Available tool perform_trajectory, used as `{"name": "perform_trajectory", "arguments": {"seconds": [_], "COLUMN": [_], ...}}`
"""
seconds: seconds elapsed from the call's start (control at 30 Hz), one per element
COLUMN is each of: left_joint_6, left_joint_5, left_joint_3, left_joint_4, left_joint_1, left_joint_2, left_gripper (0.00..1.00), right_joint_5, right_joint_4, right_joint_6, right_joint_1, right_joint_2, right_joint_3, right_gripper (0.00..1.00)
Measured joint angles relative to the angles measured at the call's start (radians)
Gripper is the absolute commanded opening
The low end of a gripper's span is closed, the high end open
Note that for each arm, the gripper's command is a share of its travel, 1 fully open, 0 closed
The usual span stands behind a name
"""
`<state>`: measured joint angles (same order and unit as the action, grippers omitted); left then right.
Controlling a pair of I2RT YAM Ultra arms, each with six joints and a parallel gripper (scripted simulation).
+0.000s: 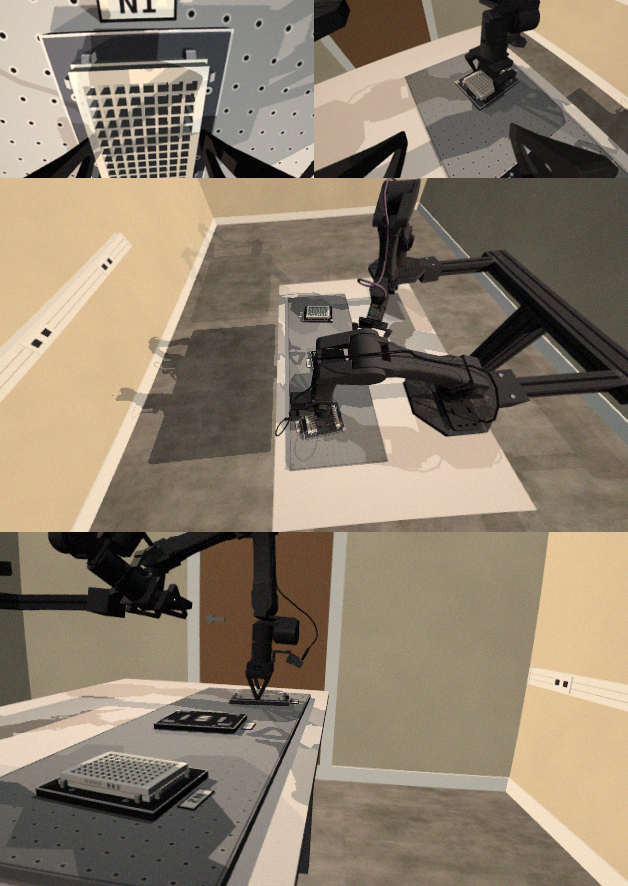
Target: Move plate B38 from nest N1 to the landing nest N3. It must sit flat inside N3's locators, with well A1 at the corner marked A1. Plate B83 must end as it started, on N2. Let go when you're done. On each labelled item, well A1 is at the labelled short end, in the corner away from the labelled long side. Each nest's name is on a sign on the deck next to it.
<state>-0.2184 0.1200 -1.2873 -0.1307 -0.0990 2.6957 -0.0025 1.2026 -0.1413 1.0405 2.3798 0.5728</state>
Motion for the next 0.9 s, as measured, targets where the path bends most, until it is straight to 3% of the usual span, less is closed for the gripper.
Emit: {"name": "perform_trajectory", "arguments": {"seconds": [0.4, 0.53, 0.67, 0.9], "left_joint_6": [-0.003, -0.004, -0.005, -0.011], "left_joint_5": [0.009, 0.009, 0.009, 0.008], "left_joint_3": [0.000, 0.001, 0.007, 0.053], "left_joint_4": [0.000, 0.002, 0.010, -0.001], "left_joint_1": [0.000, 0.000, 0.000, 0.000], "left_joint_2": [0.000, 0.000, -0.001, -0.068], "left_gripper": [0.83, 0.38, 0.82, 0.82], "right_joint_5": [0.000, 0.000, 0.000, 0.000], "right_joint_4": [0.000, 0.000, 0.000, 0.000], "right_joint_6": [0.000, 0.000, 0.000, 0.000], "right_joint_1": [0.000, 0.000, 0.000, 0.000], "right_joint_2": [0.000, 0.000, 0.000, 0.000], "right_joint_3": [0.000, 0.000, 0.000, 0.000], "right_gripper": [1.00, 1.00, 1.00, 1.00]}}
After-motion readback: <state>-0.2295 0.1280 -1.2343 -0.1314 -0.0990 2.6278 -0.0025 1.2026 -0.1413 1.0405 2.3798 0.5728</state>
